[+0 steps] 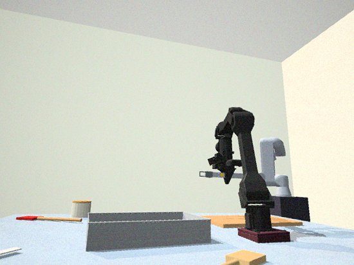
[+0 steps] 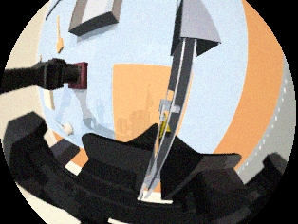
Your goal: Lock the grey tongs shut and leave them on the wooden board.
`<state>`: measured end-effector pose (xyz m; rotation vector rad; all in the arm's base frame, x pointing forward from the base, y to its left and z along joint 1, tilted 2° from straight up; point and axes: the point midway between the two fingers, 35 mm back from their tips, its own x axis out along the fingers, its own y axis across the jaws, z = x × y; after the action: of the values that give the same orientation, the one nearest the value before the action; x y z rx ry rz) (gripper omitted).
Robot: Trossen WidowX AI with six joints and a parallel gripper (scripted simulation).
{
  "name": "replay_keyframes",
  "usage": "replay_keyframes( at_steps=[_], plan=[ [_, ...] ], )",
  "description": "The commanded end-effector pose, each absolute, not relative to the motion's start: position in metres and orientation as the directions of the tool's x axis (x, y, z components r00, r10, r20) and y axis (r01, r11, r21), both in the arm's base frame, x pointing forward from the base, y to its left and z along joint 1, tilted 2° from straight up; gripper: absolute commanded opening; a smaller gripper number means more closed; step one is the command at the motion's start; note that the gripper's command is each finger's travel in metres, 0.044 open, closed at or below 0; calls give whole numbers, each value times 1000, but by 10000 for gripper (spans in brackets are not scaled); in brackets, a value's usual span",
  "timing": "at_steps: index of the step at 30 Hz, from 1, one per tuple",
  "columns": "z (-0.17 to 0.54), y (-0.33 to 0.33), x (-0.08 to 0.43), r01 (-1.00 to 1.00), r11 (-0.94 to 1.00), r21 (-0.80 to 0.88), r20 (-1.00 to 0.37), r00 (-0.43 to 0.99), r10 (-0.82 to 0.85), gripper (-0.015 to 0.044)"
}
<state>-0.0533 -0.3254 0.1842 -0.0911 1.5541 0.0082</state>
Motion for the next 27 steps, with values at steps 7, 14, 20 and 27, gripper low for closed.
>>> replay_keyframes(
  at_steps=[7,14,20,27],
  plan=[
    [183,-312,-105,-245,968,-56,-998,19,-53,-150],
    [182,-302,-131,-335,940,-56,-998,18,-53,-150],
    [182,-302,-131,-335,940,-56,-998,18,-53,-150],
    [181,-303,-131,-339,939,-51,-999,6,-52,-150]
  ],
)
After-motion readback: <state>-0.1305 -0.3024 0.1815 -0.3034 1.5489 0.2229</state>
